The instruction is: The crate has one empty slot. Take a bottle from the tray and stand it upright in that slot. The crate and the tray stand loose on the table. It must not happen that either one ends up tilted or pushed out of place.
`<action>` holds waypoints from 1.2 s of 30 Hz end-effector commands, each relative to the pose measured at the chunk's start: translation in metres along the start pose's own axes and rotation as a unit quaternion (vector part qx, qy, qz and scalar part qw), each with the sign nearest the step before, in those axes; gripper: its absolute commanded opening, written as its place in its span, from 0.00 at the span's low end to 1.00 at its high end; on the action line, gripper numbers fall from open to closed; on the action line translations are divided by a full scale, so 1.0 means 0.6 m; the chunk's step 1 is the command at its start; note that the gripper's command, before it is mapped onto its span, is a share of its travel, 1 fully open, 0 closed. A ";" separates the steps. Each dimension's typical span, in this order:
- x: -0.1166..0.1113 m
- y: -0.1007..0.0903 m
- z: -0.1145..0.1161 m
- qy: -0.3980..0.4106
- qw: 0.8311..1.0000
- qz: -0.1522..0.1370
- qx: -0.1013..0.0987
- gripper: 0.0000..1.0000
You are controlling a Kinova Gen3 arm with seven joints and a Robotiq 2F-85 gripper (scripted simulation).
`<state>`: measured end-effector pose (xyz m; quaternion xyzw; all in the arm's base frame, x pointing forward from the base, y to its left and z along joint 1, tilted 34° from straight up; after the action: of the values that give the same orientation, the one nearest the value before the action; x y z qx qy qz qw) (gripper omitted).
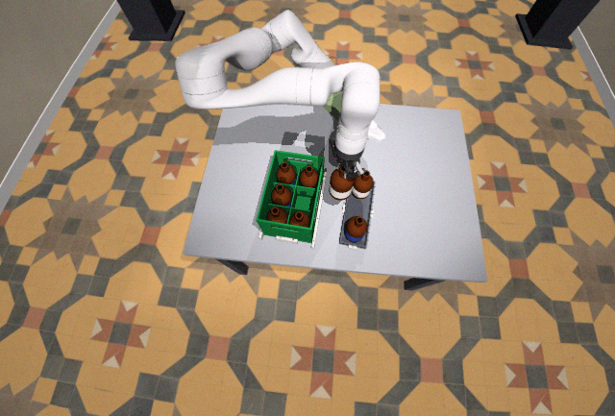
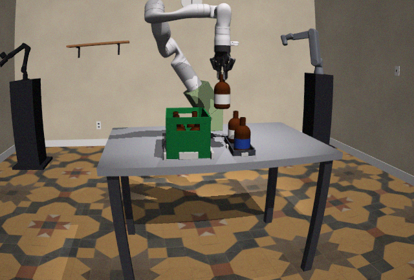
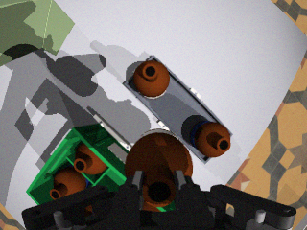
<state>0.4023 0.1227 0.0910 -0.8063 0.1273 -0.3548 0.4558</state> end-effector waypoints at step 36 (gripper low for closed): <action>0.091 -0.001 -0.099 -0.002 1.000 0.002 0.000 0.00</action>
<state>0.4020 0.0612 0.1324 -0.8060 0.1274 -0.3548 0.4563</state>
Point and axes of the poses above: the point where the finger pads meet when closed, its own y axis out along the fingers, its own z axis across the jaws, x = y × z, the point moved 1 cm from there along -y, back along the fingers, and after that the axes turned 8 degrees about -y, right-handed, at the moved point
